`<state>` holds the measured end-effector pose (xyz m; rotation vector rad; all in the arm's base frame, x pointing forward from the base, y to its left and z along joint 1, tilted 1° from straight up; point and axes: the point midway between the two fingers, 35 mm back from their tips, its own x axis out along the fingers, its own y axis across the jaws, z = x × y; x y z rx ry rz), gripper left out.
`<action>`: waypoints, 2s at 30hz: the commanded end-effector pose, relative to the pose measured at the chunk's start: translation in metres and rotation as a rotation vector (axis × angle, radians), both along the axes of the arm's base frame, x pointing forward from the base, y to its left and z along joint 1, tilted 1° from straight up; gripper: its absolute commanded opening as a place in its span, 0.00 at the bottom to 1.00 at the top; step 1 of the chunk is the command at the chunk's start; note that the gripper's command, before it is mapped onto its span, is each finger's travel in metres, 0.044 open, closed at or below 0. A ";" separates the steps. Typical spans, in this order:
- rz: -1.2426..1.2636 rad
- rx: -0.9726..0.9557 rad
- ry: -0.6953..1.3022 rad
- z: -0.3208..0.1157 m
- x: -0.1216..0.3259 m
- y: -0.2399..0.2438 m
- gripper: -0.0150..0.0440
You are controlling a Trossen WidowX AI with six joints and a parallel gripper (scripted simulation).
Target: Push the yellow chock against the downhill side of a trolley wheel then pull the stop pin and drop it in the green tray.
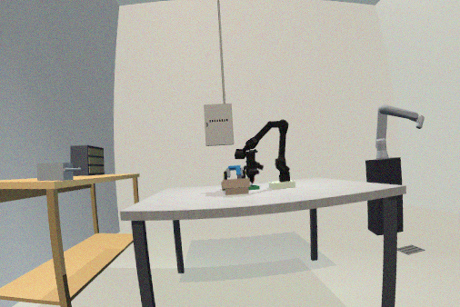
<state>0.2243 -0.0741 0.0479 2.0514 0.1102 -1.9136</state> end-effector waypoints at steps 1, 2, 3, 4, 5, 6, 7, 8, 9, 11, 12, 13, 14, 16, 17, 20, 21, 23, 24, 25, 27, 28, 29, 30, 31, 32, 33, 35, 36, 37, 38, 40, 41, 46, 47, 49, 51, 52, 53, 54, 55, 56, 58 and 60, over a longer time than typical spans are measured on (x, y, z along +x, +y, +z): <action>-0.005 -0.003 0.001 -0.002 -0.001 0.002 0.58; -0.005 -0.003 0.001 -0.002 -0.001 0.003 0.58; -0.005 -0.003 0.001 -0.003 -0.001 0.003 0.58; -0.005 -0.003 0.001 -0.003 -0.001 0.004 0.58; -0.005 -0.003 0.001 -0.003 -0.002 0.004 0.58; -0.005 -0.003 0.001 -0.004 -0.002 0.005 0.58; -0.005 -0.003 0.001 -0.004 -0.002 0.005 0.58; -0.005 -0.002 0.001 -0.005 -0.002 0.006 0.58; -0.005 -0.002 0.001 -0.005 -0.002 0.006 0.58; -0.005 -0.002 0.001 -0.006 -0.002 0.007 0.58; -0.005 -0.002 0.001 -0.006 -0.002 0.008 0.58; -0.005 -0.002 0.001 -0.007 -0.002 0.008 0.58; -0.005 -0.002 0.001 -0.007 -0.003 0.009 0.58; -0.005 -0.002 0.001 -0.008 -0.003 0.010 0.58; -0.005 -0.002 0.001 -0.008 -0.003 0.010 0.58; -0.005 -0.002 0.001 -0.009 -0.003 0.011 0.58; -0.005 -0.002 0.001 -0.009 -0.003 0.012 0.58; -0.005 -0.002 0.001 -0.010 -0.003 0.013 0.58; -0.005 -0.002 0.001 -0.011 -0.003 0.013 0.58; -0.005 -0.002 0.001 -0.011 -0.004 0.013 0.58; -0.005 -0.002 0.001 -0.012 -0.004 0.014 0.58; -0.005 -0.001 0.001 -0.012 -0.004 0.015 0.58; -0.005 -0.001 0.001 -0.012 -0.004 0.015 0.58; -0.005 -0.001 0.001 -0.013 -0.004 0.015 0.58; -0.005 -0.001 0.001 -0.013 -0.004 0.016 0.58; -0.005 -0.001 0.001 -0.014 -0.005 0.016 0.58; -0.005 -0.001 0.001 -0.014 -0.005 0.017 0.58; -0.005 -0.001 0.001 -0.015 -0.005 0.017 0.58; -0.005 -0.001 0.001 -0.016 -0.005 0.018 0.58; -0.005 -0.001 0.001 -0.016 -0.006 0.018 0.58; 0.000 0.001 -0.001 -0.014 -0.004 0.017 0.62; 0.000 0.001 -0.001 -0.014 -0.004 0.017 0.71; 0.000 0.001 -0.001 -0.014 -0.004 0.017 0.75; 0.000 0.001 -0.001 -0.014 -0.004 0.017 0.83; 0.000 0.001 -0.001 -0.014 -0.004 0.017 0.83; -0.001 0.001 -0.001 -0.011 -0.004 0.017 0.83; -0.003 0.000 0.000 -0.002 -0.005 0.017 0.83; -0.004 -0.001 0.001 0.003 -0.005 0.018 0.83; -0.004 -0.001 0.001 0.006 -0.006 0.018 0.83; -0.004 -0.001 0.001 0.007 -0.006 0.018 0.88; -0.005 -0.001 0.001 0.011 -0.007 0.018 0.92; -0.005 -0.001 0.001 0.015 -0.007 0.018 0.96; -0.005 -0.001 0.001 0.023 -0.007 0.019 1.00; -0.005 -0.001 0.001 0.026 -0.007 0.019 1.00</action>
